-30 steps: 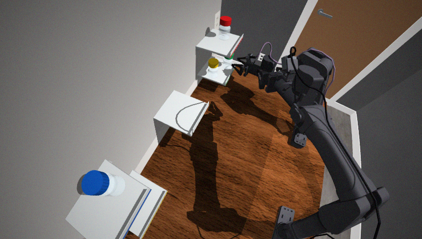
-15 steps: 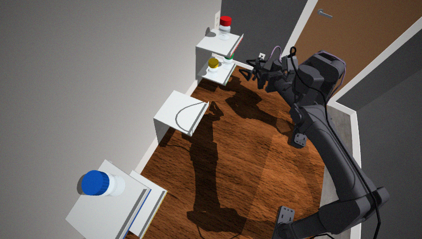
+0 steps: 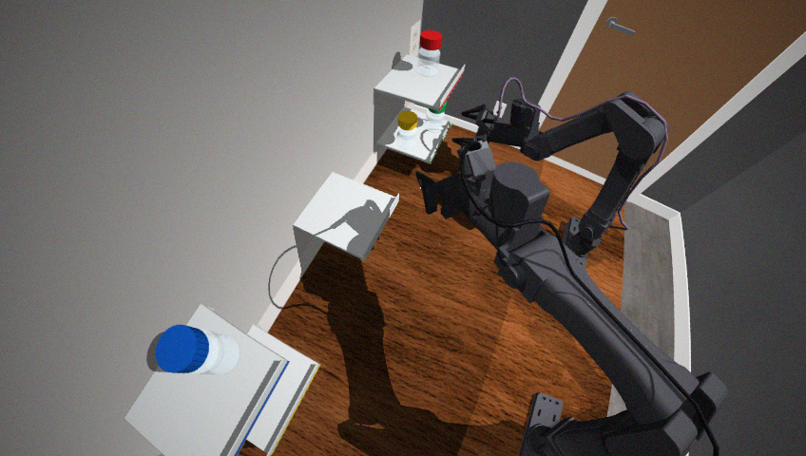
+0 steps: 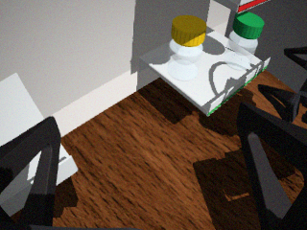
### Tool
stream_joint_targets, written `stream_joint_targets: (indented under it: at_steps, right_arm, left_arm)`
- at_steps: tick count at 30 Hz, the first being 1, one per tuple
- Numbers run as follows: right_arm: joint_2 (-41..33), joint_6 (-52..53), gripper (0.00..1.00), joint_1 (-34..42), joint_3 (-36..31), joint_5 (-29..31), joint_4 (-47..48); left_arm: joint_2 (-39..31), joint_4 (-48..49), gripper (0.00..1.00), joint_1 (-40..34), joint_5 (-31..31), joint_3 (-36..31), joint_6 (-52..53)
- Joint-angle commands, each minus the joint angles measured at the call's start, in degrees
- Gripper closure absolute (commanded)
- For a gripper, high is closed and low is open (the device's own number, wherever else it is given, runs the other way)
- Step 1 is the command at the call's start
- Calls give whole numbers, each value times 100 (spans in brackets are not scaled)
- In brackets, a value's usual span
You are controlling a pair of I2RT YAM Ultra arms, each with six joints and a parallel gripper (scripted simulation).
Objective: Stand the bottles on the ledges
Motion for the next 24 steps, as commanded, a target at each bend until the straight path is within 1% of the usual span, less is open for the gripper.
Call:
stream_joint_targets:
  at_steps: [1,3,4,11,18,20,21,24]
  right_arm:
    - [-307,-1176,0,-95,450,-436,-1306]
    - [-307,-1176,0,-95,450,-436,-1306]
    - [-361,-1501,0,-102,618,-502,-1808]
    - [-664,-2983,0,-161,1238,-898,-3376]
    - [-933,-4425,0,-225,1899,-1306,-5009]
    - [-933,-4425,0,-225,1899,-1306,-5009]
    - [-935,-4798,0,-237,2122,-1386,-5541]
    - [-1129,-5506,0,-264,2352,-1611,-6235]
  left_arm:
    - [-333,412,0,399,245,-366,-60]
    - [-333,412,0,399,245,-366,-60]
    - [-386,519,0,528,315,-487,-63]
    - [-773,1014,0,1531,592,-1334,24]
    - [-1184,1534,0,2626,1035,-2175,188]
    - [-1184,1534,0,2626,1035,-2175,188]
    - [-1259,1667,0,2817,1158,-2327,215]
    - [-1471,1930,0,3380,1359,-2746,307]
